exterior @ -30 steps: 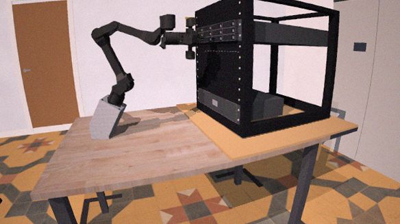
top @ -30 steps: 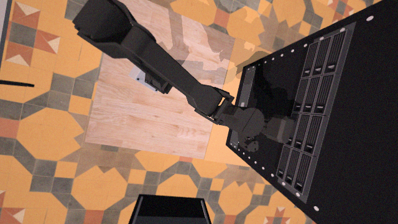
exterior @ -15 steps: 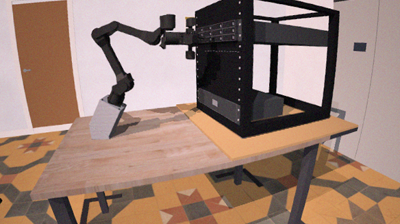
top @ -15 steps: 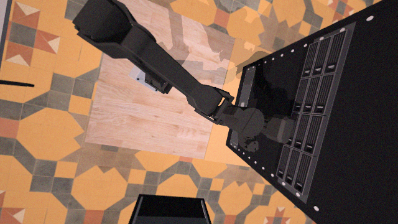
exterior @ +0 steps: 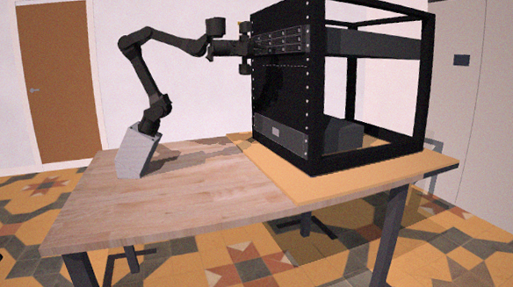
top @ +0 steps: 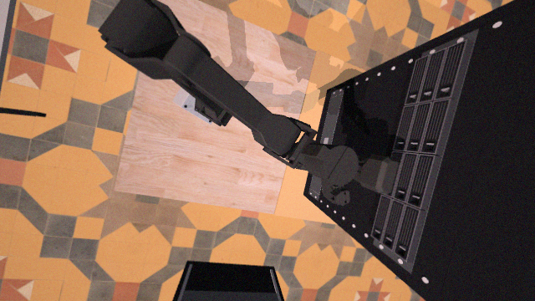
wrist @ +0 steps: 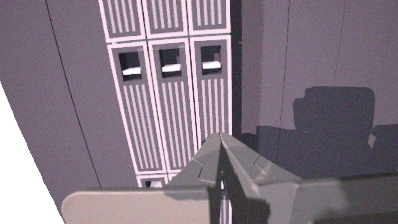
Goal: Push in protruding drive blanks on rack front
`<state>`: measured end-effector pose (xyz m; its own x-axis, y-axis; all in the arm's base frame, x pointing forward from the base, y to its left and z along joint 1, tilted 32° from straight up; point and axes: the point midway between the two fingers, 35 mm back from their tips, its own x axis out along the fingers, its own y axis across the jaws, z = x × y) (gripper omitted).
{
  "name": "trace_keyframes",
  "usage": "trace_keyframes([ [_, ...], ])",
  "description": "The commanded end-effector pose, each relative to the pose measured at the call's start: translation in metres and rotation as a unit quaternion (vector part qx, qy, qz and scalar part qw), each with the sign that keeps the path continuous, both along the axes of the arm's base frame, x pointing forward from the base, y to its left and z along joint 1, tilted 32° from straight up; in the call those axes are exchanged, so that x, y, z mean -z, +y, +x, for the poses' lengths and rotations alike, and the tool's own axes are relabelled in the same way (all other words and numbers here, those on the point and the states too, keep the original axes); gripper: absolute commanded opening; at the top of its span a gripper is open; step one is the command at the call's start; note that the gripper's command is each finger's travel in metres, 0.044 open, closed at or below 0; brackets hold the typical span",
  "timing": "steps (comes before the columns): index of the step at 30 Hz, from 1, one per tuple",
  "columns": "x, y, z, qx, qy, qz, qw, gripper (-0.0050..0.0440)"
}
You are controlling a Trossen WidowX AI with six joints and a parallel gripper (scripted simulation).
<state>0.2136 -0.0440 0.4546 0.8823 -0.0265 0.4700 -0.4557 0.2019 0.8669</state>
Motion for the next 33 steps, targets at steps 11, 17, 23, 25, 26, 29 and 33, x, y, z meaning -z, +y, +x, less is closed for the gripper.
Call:
trace_keyframes([
  [11, -0.0121, 0.0027, -0.0052, 0.002, -0.013, -0.007, 1.0, -0.005],
  [17, -0.0121, 0.0027, -0.0052, 0.002, -0.013, -0.007, 1.0, -0.005],
  [23, -0.0121, 0.0027, -0.0052, 0.002, -0.013, -0.007, 1.0, -0.005],
  [25, -0.0121, 0.0027, -0.0052, 0.002, -0.013, -0.007, 1.0, -0.005],
  [26, -0.0121, 0.0027, -0.0051, 0.002, -0.013, -0.007, 1.0, -0.005],
  [29, -0.014, 0.0026, -0.0018, 0.002, -0.013, -0.007, 1.0, -0.005],
  [33, -0.016, 0.0025, 0.0016, 0.002, -0.013, -0.007, 1.0, -0.005],
])
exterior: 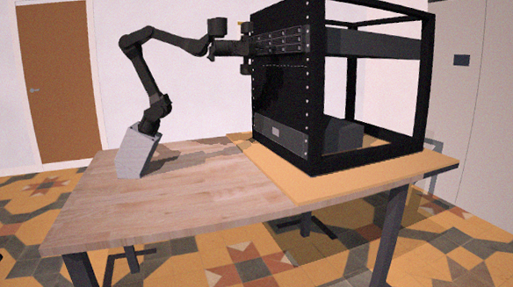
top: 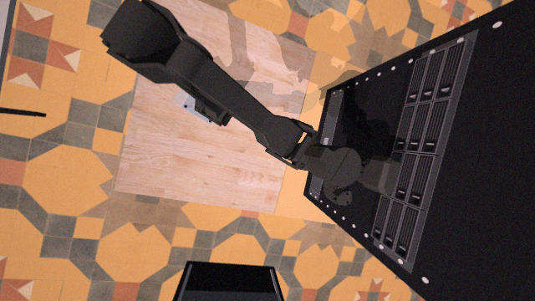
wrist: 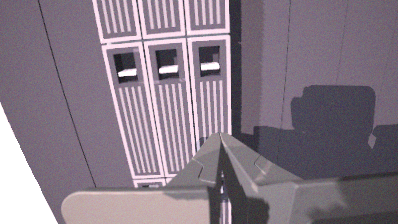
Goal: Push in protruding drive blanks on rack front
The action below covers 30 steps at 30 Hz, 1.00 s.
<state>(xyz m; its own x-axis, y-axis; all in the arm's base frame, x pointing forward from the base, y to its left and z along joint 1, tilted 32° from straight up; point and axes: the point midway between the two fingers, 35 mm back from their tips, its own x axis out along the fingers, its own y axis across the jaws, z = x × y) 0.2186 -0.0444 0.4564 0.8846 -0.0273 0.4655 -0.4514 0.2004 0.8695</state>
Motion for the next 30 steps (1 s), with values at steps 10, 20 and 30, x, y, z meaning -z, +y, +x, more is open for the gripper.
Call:
trace_keyframes([
  [10, -0.0153, 0.0028, -0.0016, 0.002, -0.015, -0.008, 1.0, -0.005],
  [20, -0.0153, 0.0028, -0.0016, 0.002, -0.015, -0.008, 1.0, -0.005],
  [30, -0.0206, 0.0026, 0.006, 0.002, -0.015, -0.008, 1.0, -0.005],
])
